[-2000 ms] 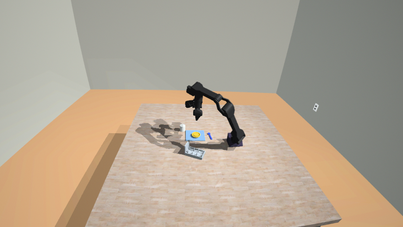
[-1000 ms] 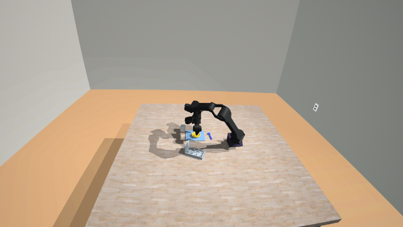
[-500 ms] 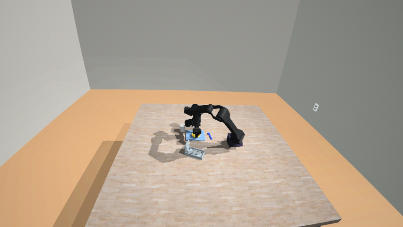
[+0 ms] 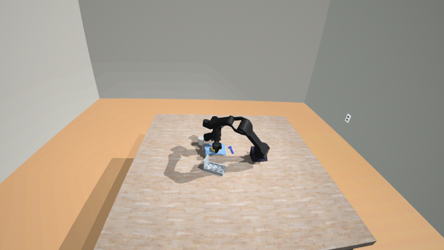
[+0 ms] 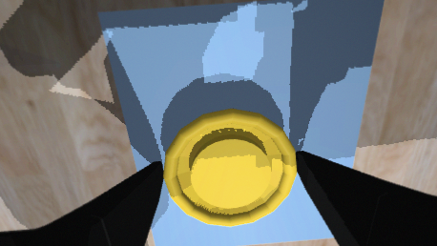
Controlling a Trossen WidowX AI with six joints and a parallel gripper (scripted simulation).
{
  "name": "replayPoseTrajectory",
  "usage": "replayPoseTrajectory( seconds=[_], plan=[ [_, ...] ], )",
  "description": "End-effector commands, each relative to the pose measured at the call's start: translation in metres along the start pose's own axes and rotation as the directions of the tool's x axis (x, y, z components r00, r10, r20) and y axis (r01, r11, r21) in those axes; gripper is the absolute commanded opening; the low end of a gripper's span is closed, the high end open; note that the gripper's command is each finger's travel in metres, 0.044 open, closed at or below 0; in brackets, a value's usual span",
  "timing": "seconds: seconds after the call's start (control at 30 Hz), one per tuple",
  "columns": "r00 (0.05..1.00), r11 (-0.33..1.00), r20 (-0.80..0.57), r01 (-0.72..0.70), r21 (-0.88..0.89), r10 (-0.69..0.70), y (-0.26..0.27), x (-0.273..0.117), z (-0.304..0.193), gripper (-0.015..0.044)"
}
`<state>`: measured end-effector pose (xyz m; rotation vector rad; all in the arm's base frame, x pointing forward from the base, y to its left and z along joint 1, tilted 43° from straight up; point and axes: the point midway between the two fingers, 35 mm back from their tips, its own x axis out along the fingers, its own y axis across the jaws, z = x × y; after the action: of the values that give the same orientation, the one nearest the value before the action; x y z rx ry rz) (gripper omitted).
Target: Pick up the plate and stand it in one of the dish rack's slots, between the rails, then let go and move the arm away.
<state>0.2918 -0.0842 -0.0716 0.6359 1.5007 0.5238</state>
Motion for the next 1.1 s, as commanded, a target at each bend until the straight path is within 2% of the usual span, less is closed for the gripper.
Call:
replayPoseTrajectory(
  seconds=[0.0, 0.3, 0.7, 1.07],
  plan=[
    [1.0, 1.0, 0.003, -0.002, 0.006, 0.002, 0.0, 0.0, 0.001, 0.0375],
    [1.0, 1.0, 0.003, -0.002, 0.006, 0.002, 0.0, 0.0, 0.001, 0.0315],
    [1.0, 1.0, 0.004, 0.004, 0.007, -0.004, -0.004, -0.042, 0.008, 0.0],
    [1.0, 1.0, 0.004, 0.006, 0.008, -0.006, -0.006, -0.088, 0.011, 0.0]
  ],
)
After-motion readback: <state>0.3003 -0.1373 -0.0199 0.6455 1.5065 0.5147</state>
